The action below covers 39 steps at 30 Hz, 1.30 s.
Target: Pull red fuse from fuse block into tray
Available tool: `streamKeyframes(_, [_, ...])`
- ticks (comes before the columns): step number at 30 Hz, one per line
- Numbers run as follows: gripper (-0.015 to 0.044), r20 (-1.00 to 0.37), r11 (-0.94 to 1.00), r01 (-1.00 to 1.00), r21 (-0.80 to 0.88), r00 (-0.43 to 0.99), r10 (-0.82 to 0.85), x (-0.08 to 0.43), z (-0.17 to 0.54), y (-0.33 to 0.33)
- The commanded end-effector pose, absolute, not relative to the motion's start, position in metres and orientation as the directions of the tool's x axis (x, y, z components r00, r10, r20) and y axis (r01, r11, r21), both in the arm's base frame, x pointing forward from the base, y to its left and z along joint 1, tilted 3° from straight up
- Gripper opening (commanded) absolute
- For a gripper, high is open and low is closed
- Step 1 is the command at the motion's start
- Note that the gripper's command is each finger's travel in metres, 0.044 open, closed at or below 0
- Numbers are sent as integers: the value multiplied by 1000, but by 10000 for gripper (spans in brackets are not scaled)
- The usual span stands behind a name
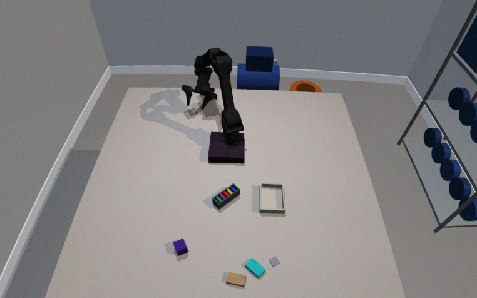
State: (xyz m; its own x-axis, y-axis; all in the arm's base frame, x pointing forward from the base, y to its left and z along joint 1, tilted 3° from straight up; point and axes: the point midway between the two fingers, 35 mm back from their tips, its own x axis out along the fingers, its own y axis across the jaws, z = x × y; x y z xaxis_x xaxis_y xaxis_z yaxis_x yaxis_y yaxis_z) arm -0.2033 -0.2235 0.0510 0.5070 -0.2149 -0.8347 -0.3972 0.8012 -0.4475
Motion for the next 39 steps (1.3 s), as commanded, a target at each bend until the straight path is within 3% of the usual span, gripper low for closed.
streamKeyframes(1, [400,-835,801,-397,-448,507,-215,-203,53,-224])
streamKeyframes(10, [400,-835,801,-397,-448,507,-215,-201,95,-224])
streamKeyframes(14, [295,-843,703,-531,-472,504,-186,-187,92,-234])
streamKeyframes(19, [164,-865,249,-831,-497,497,-68,-134,89,-266])
streamKeyframes(23, [71,-886,-229,-859,-457,463,31,-85,86,-287])
streamKeyframes(27, [71,-905,-656,-653,-378,411,113,-32,83,-298])
streamKeyframes(30, [71,-916,-851,-422,-314,370,155,2,81,-301])
streamKeyframes(35, [71,-936,-975,-34,-221,286,203,56,77,-293])
streamKeyframes(39, [71,-947,-932,334,-139,231,224,96,76,-284])
